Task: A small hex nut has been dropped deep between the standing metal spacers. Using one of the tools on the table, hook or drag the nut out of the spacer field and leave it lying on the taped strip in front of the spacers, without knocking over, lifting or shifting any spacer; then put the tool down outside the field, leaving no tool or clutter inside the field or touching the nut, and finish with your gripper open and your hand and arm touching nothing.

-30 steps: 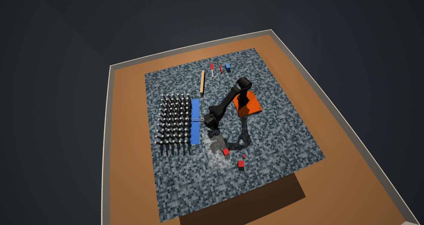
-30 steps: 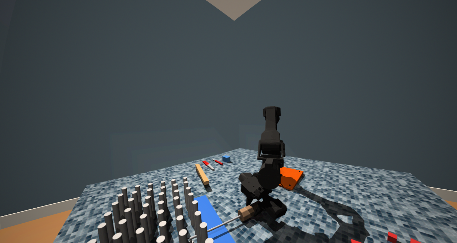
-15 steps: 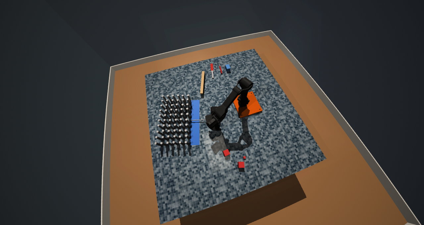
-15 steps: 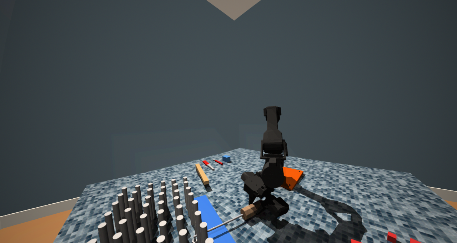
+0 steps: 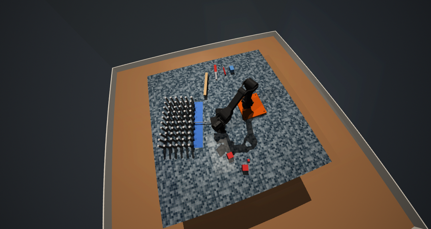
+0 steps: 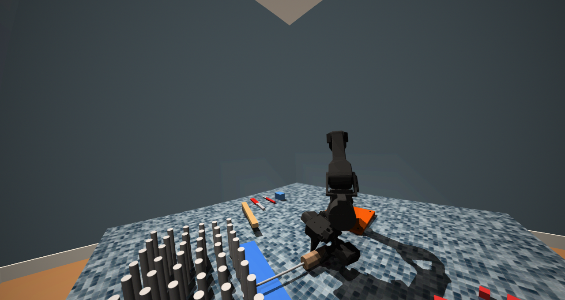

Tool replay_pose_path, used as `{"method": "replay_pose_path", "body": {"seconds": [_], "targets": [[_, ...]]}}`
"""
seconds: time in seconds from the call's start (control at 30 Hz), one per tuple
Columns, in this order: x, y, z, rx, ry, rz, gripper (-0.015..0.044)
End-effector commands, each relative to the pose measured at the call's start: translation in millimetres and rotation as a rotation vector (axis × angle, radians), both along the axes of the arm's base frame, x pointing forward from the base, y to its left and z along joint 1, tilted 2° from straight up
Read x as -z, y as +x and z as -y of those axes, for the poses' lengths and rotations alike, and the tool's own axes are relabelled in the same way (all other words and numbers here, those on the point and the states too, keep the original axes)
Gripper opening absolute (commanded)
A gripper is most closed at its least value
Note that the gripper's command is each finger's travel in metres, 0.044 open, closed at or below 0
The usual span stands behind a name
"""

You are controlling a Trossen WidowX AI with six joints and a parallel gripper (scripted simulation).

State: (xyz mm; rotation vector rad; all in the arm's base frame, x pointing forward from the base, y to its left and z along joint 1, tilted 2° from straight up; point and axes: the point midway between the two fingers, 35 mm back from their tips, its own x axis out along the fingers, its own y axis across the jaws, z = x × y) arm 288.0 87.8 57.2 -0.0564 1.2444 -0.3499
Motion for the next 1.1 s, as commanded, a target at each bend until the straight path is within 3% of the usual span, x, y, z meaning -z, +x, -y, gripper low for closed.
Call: {"method": "replay_pose_path", "body": {"seconds": [0.0, 1.07], "targets": [[0.2, -4.5, 0.3, 0.005, -0.006, 0.003, 0.0000], [-4.5, -20.4, -3.7, 0.005, -0.006, 0.001, 0.0000]]}}
